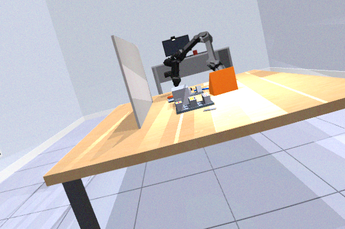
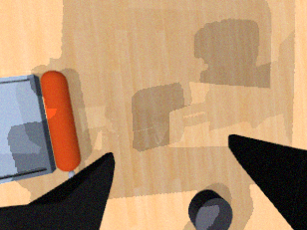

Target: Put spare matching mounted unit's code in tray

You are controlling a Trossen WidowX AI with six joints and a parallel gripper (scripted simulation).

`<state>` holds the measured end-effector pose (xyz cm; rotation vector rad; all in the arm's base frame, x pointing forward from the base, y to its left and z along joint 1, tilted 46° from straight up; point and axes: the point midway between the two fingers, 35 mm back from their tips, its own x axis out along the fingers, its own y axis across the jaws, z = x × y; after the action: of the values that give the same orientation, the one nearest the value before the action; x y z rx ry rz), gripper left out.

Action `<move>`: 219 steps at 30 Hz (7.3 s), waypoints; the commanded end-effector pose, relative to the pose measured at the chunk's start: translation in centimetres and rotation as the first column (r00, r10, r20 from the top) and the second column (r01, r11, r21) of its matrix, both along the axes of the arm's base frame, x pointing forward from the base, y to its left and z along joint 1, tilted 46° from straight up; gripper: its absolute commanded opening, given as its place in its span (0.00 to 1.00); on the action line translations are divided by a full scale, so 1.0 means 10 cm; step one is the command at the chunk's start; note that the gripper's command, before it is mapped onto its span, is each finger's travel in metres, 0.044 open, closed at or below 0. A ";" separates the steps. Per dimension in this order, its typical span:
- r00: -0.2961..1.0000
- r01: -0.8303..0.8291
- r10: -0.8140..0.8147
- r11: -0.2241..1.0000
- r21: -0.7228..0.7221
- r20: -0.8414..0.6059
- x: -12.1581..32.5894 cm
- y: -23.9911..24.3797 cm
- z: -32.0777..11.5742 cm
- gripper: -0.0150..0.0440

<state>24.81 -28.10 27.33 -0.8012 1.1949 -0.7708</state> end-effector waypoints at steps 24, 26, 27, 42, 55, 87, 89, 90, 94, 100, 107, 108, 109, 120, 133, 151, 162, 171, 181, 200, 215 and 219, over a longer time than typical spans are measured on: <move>0.982 0.183 -0.162 0.942 0.281 -0.095 1.25 3.10 -1.52 1.00; 0.980 0.193 -0.175 0.947 0.258 -0.091 1.22 3.27 -1.57 1.00; 0.980 0.194 -0.176 0.948 0.254 -0.090 1.21 3.30 -1.57 1.00; 0.980 0.194 -0.177 0.948 0.253 -0.090 1.21 3.30 -1.58 1.00; 0.887 0.365 -0.433 0.870 0.333 0.160 0.90 2.87 -1.26 1.00; -0.033 0.512 -0.817 0.481 0.712 0.576 -0.47 1.59 -1.21 0.76; -0.033 0.512 -0.817 0.481 0.712 0.576 -0.47 1.59 -1.21 0.76; -0.033 0.512 -0.817 0.481 0.712 0.576 -0.47 1.59 -1.21 0.76; -0.033 0.512 -0.817 0.481 0.712 0.576 -0.47 1.59 -1.21 0.76; -0.034 0.512 -0.818 0.479 0.713 0.574 -0.46 1.55 -1.25 0.76; -0.035 0.512 -0.820 0.476 0.715 0.571 -0.45 1.47 -1.33 0.76; -0.035 0.512 -0.821 0.475 0.715 0.570 -0.45 1.46 -1.34 0.76; -0.035 0.512 -0.821 0.475 0.715 0.570 -0.45 1.45 -1.35 0.76; -0.035 0.512 -0.822 0.474 0.717 0.569 -0.45 1.32 -1.47 0.76; -0.035 0.511 -0.820 0.476 0.715 0.571 -0.46 1.15 -1.60 0.76; -0.034 0.511 -0.814 0.484 0.710 0.579 -0.50 0.98 -1.72 0.76; -0.039 0.511 -0.812 0.484 0.710 0.582 -0.50 0.98 -1.71 0.72; -0.039 0.511 -0.812 0.484 0.710 0.582 -0.50 0.98 -1.71 0.48; -0.039 0.511 -0.812 0.484 0.710 0.582 -0.50 0.98 -1.71 0.25; -0.036 0.512 -0.820 0.476 0.715 0.572 -0.46 1.45 -1.31 0.25; -0.026 0.512 -0.822 0.478 0.714 0.569 -0.46 1.65 -1.14 0.25; -0.025 0.506 -0.824 0.478 0.718 0.566 -0.44 1.79 -1.02 0.25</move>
<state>20.07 -11.21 16.12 0.6740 0.5346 -1.5540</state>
